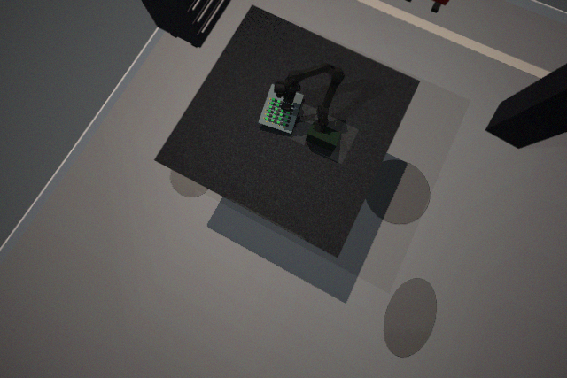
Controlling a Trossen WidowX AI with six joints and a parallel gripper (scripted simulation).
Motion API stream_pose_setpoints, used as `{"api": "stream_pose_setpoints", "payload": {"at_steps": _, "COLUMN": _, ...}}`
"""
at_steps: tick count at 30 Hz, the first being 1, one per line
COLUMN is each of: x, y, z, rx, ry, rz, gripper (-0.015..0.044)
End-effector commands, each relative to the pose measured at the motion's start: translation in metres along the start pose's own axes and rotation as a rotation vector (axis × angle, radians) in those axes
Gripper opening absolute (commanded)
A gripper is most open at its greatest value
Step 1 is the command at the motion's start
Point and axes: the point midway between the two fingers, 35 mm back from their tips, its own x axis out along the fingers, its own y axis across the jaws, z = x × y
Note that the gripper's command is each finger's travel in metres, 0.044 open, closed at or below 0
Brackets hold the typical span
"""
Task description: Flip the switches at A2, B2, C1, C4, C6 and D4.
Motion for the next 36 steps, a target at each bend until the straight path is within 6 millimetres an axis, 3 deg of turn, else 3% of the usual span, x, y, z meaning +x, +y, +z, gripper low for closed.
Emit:
{"api": "stream_pose_setpoints", "payload": {"at_steps": 1, "x": -0.021, "y": -0.001, "z": 0.001, "rx": 0.005, "ry": 0.005, "rz": 0.001, "gripper": 0.0000}}
{"api": "stream_pose_setpoints", "payload": {"at_steps": 4, "x": -0.021, "y": 0.002, "z": 0.000, "rx": 0.005, "ry": 0.005, "rz": 0.002, "gripper": 0.0000}}
{"api": "stream_pose_setpoints", "payload": {"at_steps": 8, "x": -0.021, "y": 0.046, "z": -0.016, "rx": 0.004, "ry": 0.005, "rz": 0.005, "gripper": 0.0000}}
{"api": "stream_pose_setpoints", "payload": {"at_steps": 10, "x": -0.021, "y": 0.055, "z": -0.021, "rx": 0.004, "ry": 0.005, "rz": 0.003, "gripper": 0.0000}}
{"api": "stream_pose_setpoints", "payload": {"at_steps": 14, "x": -0.018, "y": 0.055, "z": -0.020, "rx": 0.004, "ry": 0.007, "rz": 0.003, "gripper": 0.0000}}
{"api": "stream_pose_setpoints", "payload": {"at_steps": 18, "x": 0.014, "y": 0.055, "z": -0.020, "rx": 0.005, "ry": 0.031, "rz": 0.002, "gripper": 0.0000}}
{"api": "stream_pose_setpoints", "payload": {"at_steps": 36, "x": 0.036, "y": 0.054, "z": -0.020, "rx": 0.005, "ry": 0.030, "rz": 0.002, "gripper": 0.0000}}
